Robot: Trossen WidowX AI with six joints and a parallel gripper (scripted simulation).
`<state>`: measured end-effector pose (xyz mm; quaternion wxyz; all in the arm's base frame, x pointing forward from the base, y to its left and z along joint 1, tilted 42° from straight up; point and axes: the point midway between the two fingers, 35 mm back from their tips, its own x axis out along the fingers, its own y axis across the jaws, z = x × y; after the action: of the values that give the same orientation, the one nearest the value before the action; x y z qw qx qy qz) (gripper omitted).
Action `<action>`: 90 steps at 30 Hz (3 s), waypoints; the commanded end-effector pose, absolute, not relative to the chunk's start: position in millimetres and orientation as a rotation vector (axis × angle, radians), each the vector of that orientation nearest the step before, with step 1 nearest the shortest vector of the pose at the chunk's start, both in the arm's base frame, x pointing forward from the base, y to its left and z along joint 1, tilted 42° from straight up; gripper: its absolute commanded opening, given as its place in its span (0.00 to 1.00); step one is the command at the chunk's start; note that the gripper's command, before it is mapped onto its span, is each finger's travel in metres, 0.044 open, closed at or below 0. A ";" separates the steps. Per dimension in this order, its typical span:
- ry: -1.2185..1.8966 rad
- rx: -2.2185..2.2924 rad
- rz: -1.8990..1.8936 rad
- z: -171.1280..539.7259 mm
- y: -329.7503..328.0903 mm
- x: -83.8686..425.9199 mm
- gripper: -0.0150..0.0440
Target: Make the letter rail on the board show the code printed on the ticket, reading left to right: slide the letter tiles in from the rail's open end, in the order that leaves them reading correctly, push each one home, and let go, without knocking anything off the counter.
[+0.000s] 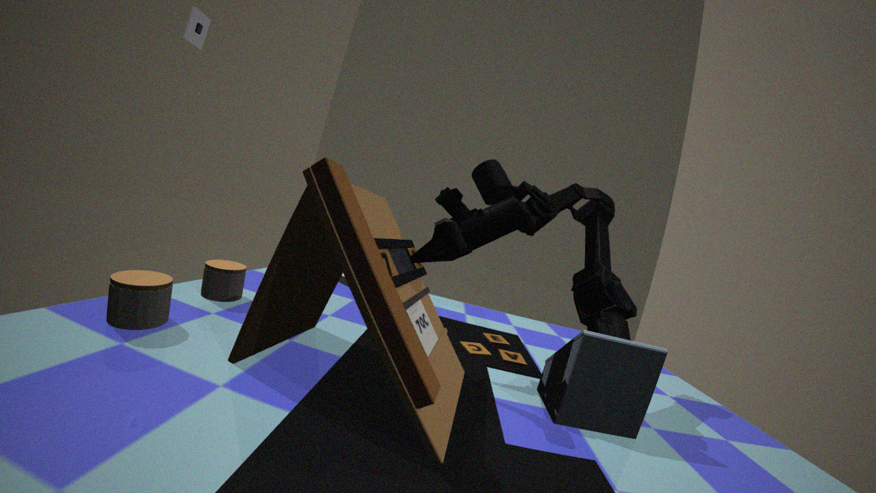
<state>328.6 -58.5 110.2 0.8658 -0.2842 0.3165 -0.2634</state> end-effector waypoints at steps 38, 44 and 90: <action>0.666 -0.594 -0.553 97.1 -45.0 334.3 0.25; 0.666 -0.594 -0.553 94.8 -42.9 335.3 0.25; 0.665 -0.593 -0.553 78.3 -24.8 342.7 0.25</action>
<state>341.3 -26.7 80.6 0.8659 -0.2833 0.3175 -0.2628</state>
